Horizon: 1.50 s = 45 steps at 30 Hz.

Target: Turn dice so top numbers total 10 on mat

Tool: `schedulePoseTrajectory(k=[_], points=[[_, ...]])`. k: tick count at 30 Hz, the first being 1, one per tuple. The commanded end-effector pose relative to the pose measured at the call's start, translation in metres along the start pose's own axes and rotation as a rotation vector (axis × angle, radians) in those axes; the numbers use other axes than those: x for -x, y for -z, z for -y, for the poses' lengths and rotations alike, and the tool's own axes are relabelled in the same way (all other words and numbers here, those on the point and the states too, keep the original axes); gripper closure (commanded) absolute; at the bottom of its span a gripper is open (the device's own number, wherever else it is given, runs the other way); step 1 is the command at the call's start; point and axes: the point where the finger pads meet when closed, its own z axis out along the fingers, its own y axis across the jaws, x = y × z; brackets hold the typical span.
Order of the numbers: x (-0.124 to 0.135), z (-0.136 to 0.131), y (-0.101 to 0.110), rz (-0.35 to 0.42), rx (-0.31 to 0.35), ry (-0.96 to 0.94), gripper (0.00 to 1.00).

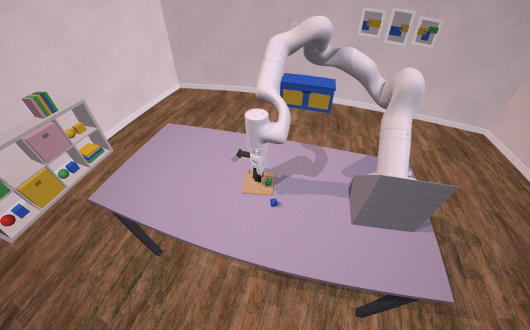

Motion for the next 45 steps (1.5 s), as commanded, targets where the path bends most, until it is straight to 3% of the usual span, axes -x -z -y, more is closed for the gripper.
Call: schedulePoseTrajectory(k=[1, 45], points=[[-0.0014, 0.0002, -0.0118, -0.002, 0.000, -0.001, 0.79], [-0.0015, 0.0002, -0.0172, -0.002, 0.000, -0.001, 0.79]])
